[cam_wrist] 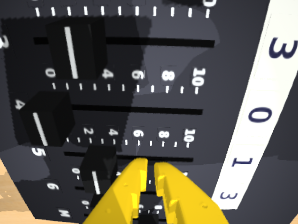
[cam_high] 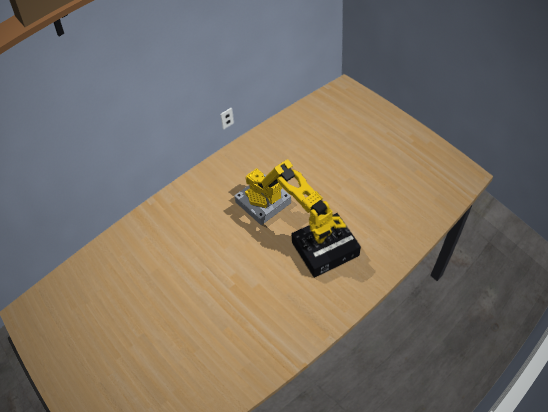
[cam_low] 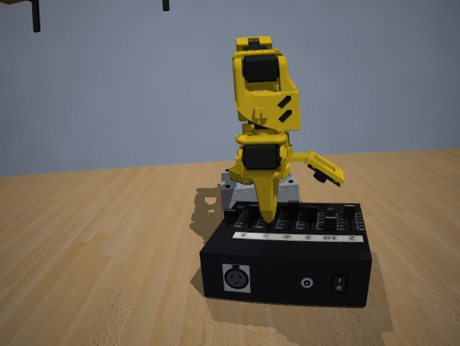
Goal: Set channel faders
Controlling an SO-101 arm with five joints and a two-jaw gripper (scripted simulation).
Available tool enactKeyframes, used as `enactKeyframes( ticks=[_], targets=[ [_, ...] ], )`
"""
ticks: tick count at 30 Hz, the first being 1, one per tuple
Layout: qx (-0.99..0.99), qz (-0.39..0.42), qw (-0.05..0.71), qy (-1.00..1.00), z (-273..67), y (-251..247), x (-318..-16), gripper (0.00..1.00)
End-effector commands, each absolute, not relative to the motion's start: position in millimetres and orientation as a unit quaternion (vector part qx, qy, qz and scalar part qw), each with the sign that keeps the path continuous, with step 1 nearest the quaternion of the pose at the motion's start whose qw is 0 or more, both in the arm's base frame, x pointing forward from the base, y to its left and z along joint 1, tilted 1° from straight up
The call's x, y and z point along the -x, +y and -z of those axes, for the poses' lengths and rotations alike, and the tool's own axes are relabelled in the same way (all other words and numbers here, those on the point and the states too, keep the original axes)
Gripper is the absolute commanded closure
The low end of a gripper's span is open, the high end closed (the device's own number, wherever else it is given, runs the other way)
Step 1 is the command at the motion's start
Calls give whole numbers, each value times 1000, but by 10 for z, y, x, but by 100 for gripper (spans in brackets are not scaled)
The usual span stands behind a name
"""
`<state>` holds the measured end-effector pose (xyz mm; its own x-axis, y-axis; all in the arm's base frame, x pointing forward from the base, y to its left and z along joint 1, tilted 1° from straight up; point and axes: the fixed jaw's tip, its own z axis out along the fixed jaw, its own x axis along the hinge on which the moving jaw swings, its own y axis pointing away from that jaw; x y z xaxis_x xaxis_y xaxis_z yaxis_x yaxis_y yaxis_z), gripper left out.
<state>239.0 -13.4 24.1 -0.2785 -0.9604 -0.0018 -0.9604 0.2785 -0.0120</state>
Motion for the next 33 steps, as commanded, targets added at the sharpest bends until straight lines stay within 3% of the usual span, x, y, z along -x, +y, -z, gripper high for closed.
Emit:
enactKeyframes(
  ticks=[1, 33],
  targets=[
    [602, 1, 1, 799, -219, -117, -2368, 100],
    [602, 1, 1, 799, -253, -75, -2317, 100]
  ],
)
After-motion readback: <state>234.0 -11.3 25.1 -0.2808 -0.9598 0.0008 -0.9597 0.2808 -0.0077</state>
